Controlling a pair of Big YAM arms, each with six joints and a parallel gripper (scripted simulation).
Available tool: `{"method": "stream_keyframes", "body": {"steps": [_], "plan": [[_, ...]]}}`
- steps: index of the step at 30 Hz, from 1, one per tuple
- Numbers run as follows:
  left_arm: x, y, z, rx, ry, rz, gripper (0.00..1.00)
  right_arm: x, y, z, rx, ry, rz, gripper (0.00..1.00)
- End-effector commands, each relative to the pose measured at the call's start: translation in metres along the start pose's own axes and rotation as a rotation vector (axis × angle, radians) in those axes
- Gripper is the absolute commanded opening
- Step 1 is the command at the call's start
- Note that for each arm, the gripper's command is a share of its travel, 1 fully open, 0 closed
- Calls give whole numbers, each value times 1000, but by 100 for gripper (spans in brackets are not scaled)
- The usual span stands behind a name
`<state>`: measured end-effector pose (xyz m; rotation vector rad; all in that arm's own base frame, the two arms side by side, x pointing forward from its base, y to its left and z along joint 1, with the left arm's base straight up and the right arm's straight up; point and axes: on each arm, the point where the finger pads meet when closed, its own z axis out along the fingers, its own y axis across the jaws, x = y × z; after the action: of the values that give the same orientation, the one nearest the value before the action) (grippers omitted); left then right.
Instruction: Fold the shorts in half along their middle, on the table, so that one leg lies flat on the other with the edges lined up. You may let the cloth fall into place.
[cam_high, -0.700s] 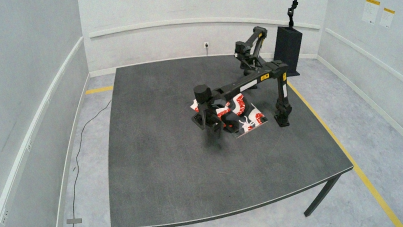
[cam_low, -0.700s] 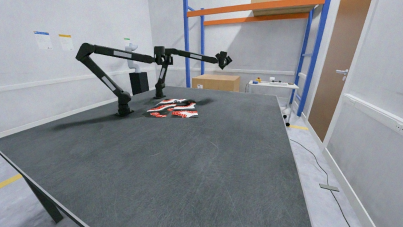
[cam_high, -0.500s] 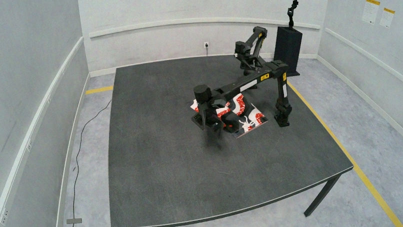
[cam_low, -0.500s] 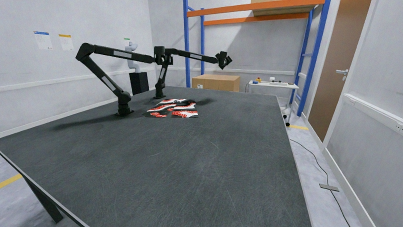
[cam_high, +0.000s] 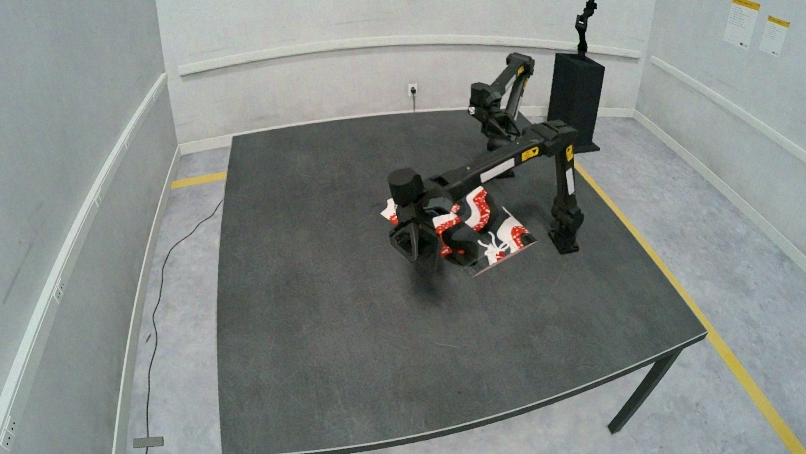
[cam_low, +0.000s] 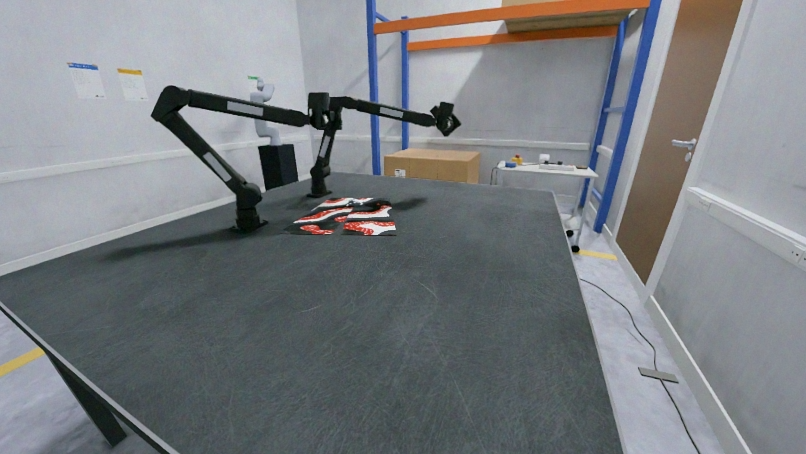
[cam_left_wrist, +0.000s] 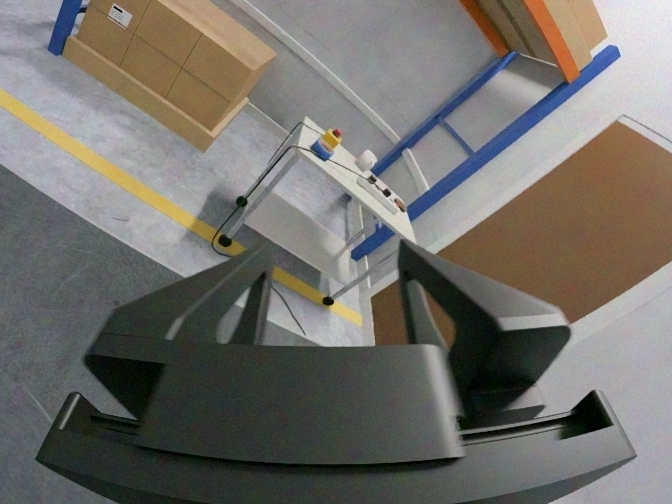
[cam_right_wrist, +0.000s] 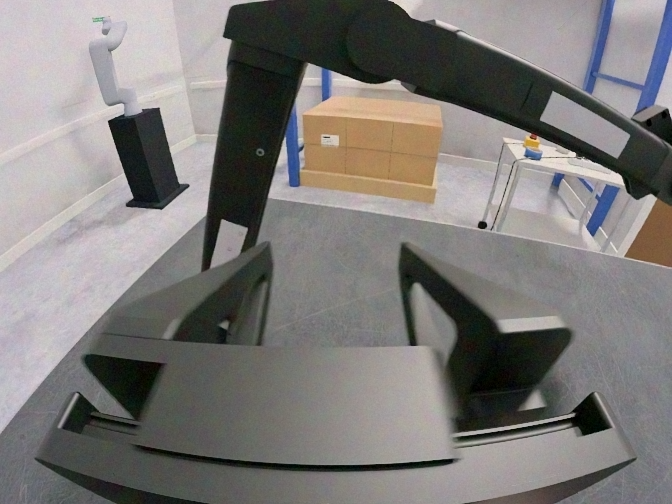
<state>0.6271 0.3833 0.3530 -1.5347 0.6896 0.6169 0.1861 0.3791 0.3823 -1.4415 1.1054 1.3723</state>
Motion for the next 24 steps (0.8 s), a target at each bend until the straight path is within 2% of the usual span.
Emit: {"method": "stream_keyframes", "body": {"steps": [1, 6, 11, 13, 14, 17, 24], "plan": [[-14, -15, -19, 27, 16, 7, 56, -4, -1, -8, 24, -3, -34, 56], [-1, -10, -29, 39, 48, 79, 56, 3, -7, -9, 45, 15, -31, 56], [-5, -14, -44, 63, 79, 127, 56, 5, -7, -14, 70, 27, -42, 56], [-5, -14, -44, 63, 79, 127, 56, 5, -7, -14, 70, 27, -42, 56], [1, -16, -37, 59, 77, 126, 56, -7, -13, -7, 63, 21, -55, 56], [-3, -12, -55, 80, 107, 174, 56, 13, -10, -16, 91, 43, -37, 56], [2, -11, -82, 124, 166, 280, 56, 23, -16, -22, 133, 76, -43, 56]]}}
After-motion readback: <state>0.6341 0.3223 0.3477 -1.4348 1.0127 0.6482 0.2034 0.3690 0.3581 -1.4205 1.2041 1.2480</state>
